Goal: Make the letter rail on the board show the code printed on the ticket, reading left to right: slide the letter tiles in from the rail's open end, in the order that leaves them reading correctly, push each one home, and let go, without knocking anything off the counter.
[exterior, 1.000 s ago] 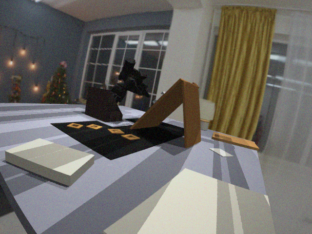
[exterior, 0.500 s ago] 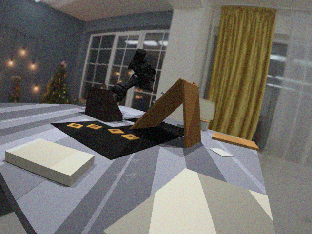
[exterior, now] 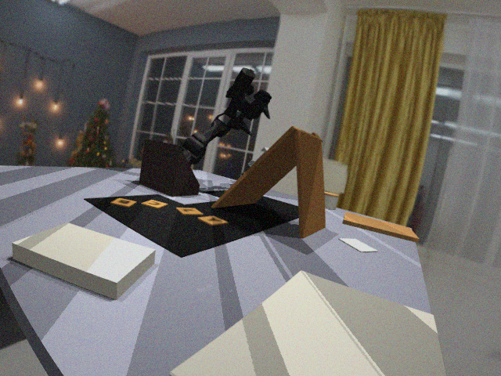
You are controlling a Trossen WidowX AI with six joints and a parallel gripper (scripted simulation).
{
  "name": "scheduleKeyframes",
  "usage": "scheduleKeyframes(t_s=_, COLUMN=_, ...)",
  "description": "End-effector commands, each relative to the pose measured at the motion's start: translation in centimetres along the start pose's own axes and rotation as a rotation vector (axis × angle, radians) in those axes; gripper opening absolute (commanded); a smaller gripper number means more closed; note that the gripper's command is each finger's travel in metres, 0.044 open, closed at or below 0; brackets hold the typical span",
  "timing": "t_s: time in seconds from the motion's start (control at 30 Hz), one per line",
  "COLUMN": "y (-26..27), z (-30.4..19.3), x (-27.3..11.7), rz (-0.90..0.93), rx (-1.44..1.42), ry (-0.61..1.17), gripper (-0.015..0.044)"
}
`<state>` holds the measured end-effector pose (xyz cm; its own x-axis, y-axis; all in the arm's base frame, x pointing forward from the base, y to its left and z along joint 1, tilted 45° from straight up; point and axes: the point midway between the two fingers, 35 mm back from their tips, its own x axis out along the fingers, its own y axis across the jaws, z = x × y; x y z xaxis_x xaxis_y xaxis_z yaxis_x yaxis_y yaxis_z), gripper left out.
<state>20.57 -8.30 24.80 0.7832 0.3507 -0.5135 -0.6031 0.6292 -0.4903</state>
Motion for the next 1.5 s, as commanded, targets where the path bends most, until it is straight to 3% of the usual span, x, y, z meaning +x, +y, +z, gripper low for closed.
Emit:
scheduleKeyframes(t_s=0.0, y=-0.4, z=1.1, x=-0.7, rz=0.039, rx=-0.152, ry=0.015, gripper=0.0440)
scheduleKeyframes(t_s=0.97, y=-0.4, z=-1.9, x=-1.9, rz=0.038, rx=-0.153, ry=0.015, gripper=0.0440)
scheduleKeyframes(t_s=1.0, y=-0.4, z=-2.1, x=-1.8, rz=0.043, rx=-0.147, ry=0.017, gripper=0.0414)
scheduleKeyframes(t_s=1.1, y=-0.8, z=-4.1, x=-0.9, rz=0.111, rx=-0.074, ry=0.049, gripper=0.0340)
scheduleKeyframes(t_s=1.47, y=-0.2, z=-16.5, x=7.3, rz=0.412, rx=0.114, ry=0.079, gripper=0.0340)
